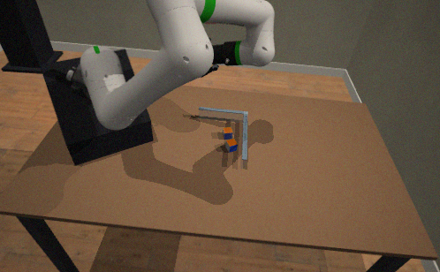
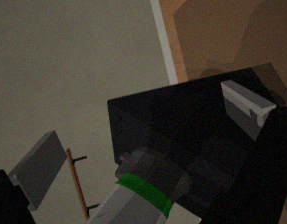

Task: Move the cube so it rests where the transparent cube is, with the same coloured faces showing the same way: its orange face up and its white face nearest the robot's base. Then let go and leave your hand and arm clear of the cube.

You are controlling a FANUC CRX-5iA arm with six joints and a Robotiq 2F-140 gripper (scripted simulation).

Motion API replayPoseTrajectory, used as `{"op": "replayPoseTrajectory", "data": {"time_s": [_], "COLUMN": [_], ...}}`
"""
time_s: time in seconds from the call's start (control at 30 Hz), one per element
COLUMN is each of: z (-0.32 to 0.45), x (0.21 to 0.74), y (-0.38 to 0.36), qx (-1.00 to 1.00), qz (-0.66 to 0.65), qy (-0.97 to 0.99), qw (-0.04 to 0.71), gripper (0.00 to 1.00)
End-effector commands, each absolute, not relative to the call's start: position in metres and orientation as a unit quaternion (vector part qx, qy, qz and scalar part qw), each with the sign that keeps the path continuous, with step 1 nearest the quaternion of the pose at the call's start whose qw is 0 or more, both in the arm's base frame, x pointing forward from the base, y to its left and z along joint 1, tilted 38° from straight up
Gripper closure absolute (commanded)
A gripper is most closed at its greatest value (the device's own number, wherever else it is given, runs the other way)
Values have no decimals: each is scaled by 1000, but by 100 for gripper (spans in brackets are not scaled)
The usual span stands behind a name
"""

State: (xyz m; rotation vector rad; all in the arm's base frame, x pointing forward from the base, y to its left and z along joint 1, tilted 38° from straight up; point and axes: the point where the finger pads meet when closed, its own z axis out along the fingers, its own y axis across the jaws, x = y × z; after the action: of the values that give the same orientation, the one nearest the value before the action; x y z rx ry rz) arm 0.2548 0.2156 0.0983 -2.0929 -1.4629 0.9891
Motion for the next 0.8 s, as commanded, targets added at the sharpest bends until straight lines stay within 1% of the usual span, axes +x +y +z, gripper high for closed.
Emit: {"op": "replayPoseTrajectory", "data": {"time_s": [0.0, 0.53, 0.57, 0.77], "z": [98, 98, 98, 98], "x": [255, 255, 255, 255], "y": [216, 216, 216, 216], "qx": [-749, -749, -749, -749], "qz": [354, 354, 354, 354], "qy": [-524, -524, -524, -524], "qw": [200, 200, 200, 200], "gripper": [0, 0, 59, 59]}}
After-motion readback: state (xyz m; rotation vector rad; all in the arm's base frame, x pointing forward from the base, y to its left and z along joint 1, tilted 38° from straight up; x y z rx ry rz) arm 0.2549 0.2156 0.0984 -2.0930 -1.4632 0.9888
